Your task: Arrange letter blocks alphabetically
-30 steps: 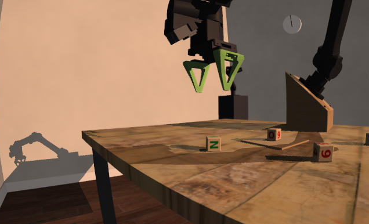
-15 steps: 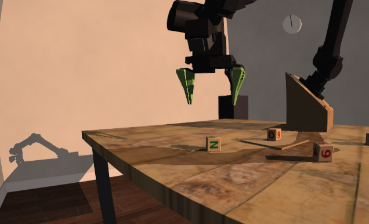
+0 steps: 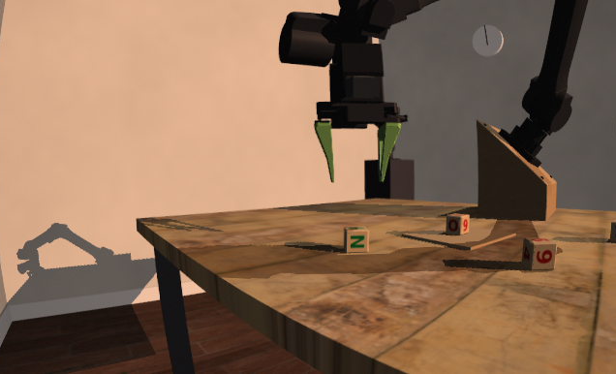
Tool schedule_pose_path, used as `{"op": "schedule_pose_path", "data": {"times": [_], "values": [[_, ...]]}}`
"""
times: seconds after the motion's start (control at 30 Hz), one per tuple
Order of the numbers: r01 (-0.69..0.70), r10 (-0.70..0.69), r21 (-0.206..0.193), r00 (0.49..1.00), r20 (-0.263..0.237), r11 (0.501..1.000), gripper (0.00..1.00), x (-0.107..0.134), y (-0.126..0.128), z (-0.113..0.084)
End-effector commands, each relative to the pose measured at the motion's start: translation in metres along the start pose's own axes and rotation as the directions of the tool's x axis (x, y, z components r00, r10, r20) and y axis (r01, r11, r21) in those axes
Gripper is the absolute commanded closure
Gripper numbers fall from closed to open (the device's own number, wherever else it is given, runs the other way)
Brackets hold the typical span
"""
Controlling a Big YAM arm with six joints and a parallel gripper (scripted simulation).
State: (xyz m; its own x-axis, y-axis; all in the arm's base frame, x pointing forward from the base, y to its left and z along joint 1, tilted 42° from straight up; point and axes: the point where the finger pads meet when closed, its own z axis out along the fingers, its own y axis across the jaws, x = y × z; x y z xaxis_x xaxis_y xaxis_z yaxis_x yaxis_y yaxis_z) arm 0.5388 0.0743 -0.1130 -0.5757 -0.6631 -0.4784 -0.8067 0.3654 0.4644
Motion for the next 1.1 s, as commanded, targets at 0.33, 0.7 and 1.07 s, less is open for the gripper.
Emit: {"op": "schedule_pose_path", "data": {"times": [0.33,0.7,1.07], "values": [[0.062,-0.063,0.017,0.998,0.009,0.998,0.35,-0.0169,-0.0119,-0.0053],[0.061,-0.061,0.017,0.998,0.009,0.998,0.35,-0.0170,-0.0119,-0.0053],[0.064,-0.064,0.029,0.998,0.013,0.998,0.35,-0.0199,-0.0145,-0.0015]]}}
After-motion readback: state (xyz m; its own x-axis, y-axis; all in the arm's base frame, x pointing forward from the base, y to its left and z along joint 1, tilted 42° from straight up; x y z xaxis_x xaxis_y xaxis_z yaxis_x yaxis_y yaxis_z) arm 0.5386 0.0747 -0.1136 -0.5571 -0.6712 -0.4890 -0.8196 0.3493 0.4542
